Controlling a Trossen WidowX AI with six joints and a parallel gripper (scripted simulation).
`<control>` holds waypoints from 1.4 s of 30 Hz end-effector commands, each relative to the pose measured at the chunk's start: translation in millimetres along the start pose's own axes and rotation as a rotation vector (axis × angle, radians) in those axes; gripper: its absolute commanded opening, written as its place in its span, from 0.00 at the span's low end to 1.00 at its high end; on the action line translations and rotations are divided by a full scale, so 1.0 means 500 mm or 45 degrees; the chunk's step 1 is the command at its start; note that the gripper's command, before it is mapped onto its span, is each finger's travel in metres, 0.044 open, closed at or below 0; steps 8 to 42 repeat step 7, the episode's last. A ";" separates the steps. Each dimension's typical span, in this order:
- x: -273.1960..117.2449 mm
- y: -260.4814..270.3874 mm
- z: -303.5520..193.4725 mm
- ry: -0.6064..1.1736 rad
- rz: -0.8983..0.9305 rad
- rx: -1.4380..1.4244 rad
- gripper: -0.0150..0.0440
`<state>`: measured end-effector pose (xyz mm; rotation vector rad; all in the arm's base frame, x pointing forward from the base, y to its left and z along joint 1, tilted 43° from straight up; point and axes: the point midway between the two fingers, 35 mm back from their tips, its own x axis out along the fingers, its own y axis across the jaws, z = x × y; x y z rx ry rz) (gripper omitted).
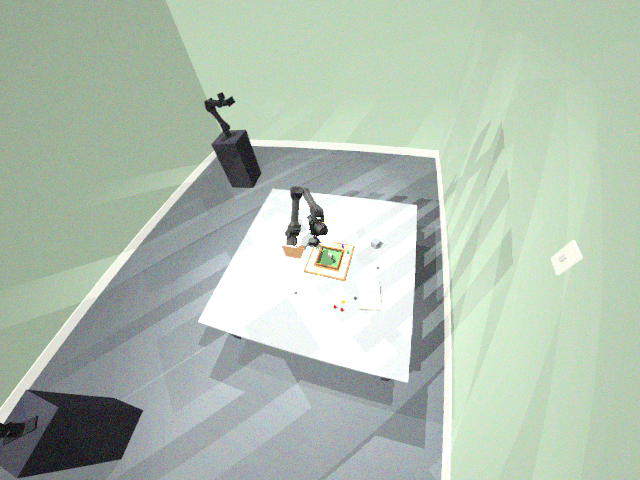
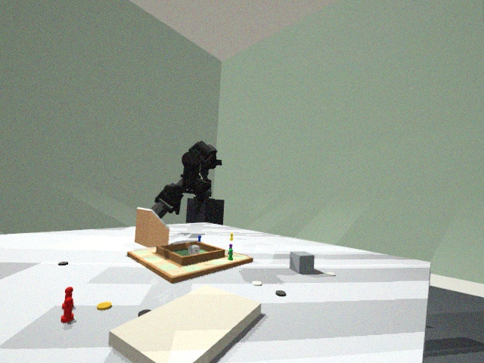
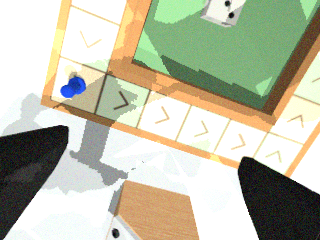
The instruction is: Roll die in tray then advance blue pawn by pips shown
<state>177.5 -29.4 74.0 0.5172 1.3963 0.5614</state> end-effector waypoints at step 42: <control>-0.032 -0.056 -0.021 0.000 0.021 0.129 1.00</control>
